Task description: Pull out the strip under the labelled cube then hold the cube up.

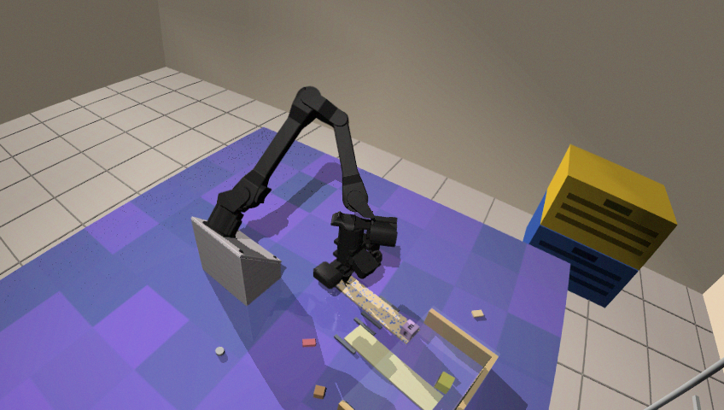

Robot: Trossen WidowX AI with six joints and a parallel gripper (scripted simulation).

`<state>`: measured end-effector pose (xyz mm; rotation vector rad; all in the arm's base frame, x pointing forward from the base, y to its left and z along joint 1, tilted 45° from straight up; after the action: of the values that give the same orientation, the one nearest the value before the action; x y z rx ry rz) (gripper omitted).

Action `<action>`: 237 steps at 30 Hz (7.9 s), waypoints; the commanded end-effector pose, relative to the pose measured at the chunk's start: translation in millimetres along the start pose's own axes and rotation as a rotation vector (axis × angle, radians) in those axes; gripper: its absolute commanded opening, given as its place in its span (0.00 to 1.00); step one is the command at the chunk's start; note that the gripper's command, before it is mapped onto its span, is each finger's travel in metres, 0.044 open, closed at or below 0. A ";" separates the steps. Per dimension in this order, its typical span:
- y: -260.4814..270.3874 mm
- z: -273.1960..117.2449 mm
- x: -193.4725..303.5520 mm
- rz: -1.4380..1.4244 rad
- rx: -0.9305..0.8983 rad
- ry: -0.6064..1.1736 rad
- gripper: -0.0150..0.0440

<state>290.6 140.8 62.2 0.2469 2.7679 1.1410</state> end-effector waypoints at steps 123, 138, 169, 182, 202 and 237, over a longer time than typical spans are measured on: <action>-21.3 -54.7 -136.2 0.045 0.005 0.022 1.00; -30.2 -57.6 -175.2 0.043 0.006 0.020 0.91; -29.9 -7.8 -174.6 0.044 0.003 0.020 0.68; -28.2 -5.7 -174.2 0.037 -0.001 0.022 0.48; -40.9 -34.1 -141.0 0.043 0.004 0.022 0.25; -76.3 -50.8 -37.4 0.050 0.008 0.027 0.25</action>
<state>322.5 45.6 48.0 0.3132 2.8151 1.1515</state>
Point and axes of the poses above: the point midway between the two fingers, 35 mm back from their tips, its own z axis out along the fingers, its own y axis across the jaws, x = y × z, the point moved 1 cm from there along -z, back along the fingers, and after that the axes turned 8 degrees about -z, right-handed, at the moved point
